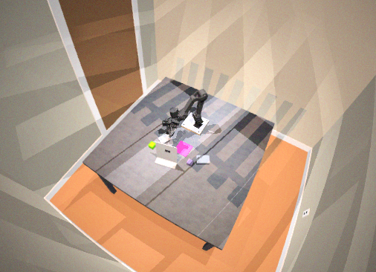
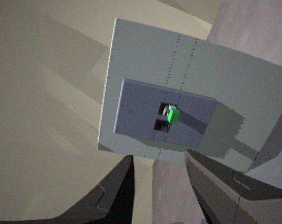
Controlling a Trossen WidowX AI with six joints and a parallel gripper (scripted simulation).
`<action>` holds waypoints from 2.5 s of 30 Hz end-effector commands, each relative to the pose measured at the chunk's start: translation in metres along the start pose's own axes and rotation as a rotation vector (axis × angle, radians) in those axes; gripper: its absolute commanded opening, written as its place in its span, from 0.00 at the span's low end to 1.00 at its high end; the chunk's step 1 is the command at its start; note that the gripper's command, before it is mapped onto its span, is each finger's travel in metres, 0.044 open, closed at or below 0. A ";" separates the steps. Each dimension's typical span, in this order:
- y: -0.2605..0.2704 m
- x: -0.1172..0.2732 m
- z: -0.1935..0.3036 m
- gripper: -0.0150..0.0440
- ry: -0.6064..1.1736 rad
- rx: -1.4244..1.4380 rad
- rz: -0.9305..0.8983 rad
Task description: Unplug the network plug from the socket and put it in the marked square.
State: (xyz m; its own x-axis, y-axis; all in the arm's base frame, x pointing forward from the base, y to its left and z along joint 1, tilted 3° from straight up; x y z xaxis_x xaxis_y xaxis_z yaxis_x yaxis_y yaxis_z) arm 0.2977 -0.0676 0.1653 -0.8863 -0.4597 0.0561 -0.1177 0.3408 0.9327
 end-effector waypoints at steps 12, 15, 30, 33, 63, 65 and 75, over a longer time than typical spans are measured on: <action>-0.025 0.022 0.014 0.52 0.103 -0.297 -0.036; -0.026 0.016 0.012 0.52 0.103 -0.296 -0.035; -0.026 -0.038 0.005 0.52 0.102 -0.295 -0.041; -0.026 -0.043 0.004 0.52 0.104 -0.294 -0.041; -0.027 -0.091 -0.004 0.52 0.101 -0.294 -0.045; -0.027 -0.094 -0.004 0.52 0.101 -0.294 -0.045; -0.027 -0.096 -0.004 0.34 0.100 -0.295 -0.046</action>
State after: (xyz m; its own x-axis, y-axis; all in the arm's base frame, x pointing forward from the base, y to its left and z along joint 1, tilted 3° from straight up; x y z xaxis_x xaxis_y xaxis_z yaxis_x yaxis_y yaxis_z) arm 0.3875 -0.0358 0.1371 -0.8307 -0.5559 0.0302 -0.0166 0.0789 0.9967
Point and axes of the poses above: the point midway between the two fingers, 35 mm back from their tips, its own x axis back along the fingers, its own y axis across the jaws, z = x × y, the point moved 3 cm from there along x, back along the fingers, and after that the axes turned 3 degrees about x, right-handed, at the moved point
